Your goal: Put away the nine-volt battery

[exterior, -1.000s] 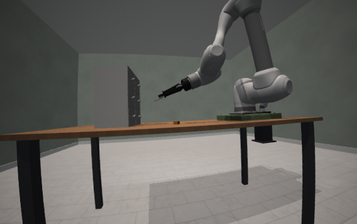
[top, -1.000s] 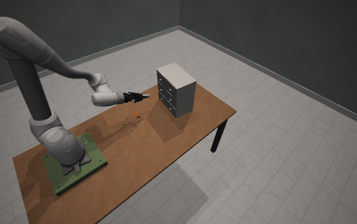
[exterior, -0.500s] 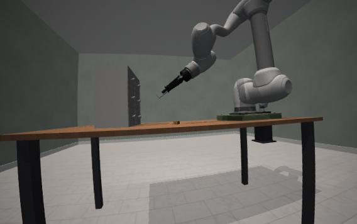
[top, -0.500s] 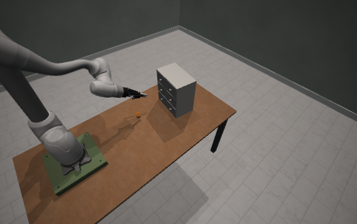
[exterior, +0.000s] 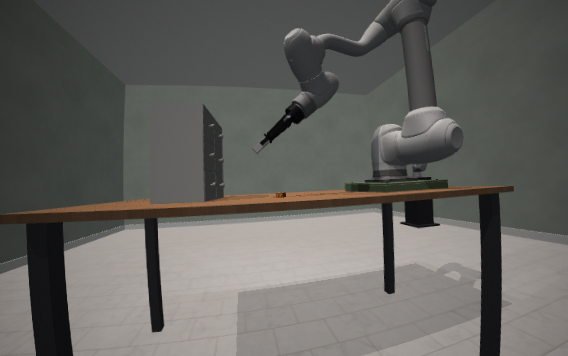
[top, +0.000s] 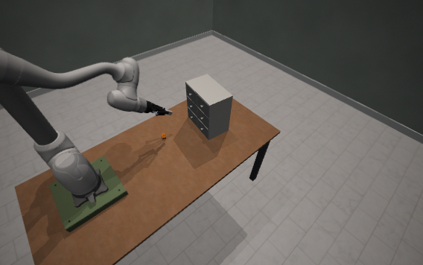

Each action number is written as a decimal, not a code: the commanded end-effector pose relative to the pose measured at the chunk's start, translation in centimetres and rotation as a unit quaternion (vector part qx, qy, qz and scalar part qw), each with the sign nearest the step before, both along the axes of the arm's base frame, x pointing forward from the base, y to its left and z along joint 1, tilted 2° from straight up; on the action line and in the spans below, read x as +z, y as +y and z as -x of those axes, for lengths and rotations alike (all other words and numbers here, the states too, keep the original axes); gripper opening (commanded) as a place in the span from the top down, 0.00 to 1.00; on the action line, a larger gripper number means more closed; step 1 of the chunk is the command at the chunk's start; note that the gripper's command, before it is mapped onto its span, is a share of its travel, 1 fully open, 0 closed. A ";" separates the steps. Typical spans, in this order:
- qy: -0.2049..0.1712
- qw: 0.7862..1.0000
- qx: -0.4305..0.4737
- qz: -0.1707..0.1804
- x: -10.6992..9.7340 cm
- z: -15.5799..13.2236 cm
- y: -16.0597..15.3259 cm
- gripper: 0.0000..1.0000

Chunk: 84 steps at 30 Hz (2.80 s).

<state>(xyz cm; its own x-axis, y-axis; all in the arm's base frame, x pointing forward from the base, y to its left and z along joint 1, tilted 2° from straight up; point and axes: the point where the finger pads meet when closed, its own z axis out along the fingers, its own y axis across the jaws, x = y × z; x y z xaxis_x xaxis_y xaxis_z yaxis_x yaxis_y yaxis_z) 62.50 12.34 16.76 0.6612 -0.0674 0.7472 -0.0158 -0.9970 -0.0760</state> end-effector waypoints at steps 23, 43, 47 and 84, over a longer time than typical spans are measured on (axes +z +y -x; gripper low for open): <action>0.129 0.991 0.022 -0.030 5.2 5.5 0.2 1.00; 0.256 0.964 0.048 -0.049 6.2 6.4 0.3 1.00; 0.319 0.947 0.033 -0.032 6.2 6.4 0.3 1.00; 0.408 0.913 0.000 0.007 9.0 5.9 -14.5 1.00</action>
